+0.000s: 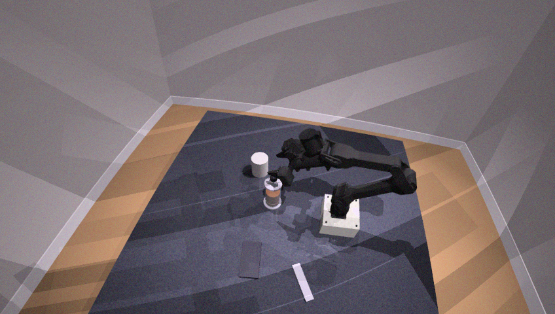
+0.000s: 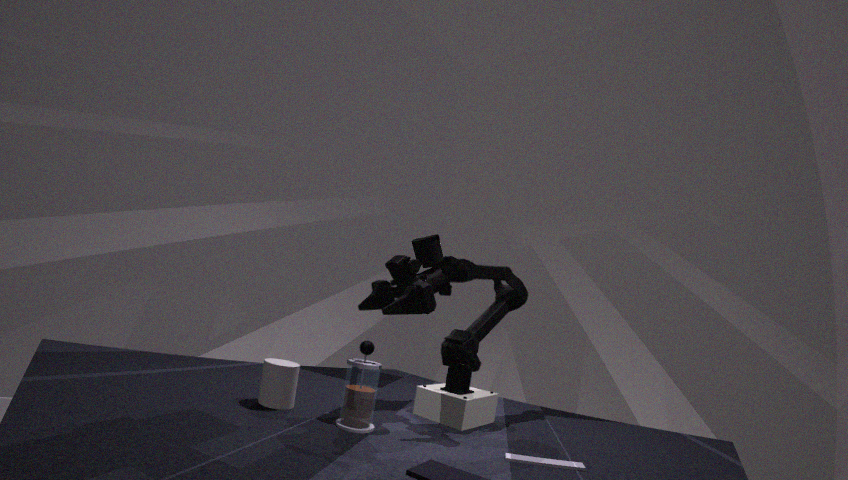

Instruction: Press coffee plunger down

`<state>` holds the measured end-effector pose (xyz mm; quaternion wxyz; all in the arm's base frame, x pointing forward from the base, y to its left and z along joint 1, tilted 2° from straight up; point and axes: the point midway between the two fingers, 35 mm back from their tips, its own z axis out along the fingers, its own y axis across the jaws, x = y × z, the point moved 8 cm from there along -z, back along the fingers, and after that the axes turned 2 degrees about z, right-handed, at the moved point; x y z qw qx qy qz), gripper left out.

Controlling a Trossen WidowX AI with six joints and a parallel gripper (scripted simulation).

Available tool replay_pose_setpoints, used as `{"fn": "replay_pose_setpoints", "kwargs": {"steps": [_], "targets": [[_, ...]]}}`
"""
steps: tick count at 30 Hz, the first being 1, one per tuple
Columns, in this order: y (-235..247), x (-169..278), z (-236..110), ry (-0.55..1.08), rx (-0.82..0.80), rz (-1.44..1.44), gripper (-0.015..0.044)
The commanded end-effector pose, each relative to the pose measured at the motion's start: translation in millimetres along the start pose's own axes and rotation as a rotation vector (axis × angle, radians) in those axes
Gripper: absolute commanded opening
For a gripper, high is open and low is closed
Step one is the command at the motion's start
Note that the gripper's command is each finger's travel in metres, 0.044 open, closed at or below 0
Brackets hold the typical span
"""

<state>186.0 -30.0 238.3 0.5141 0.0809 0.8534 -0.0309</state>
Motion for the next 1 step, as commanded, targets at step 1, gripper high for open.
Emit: {"fn": "replay_pose_setpoints", "kwargs": {"steps": [1], "targets": [[0.1,-1.2,-2.1,-0.008,-0.002,0.004,0.044]]}}
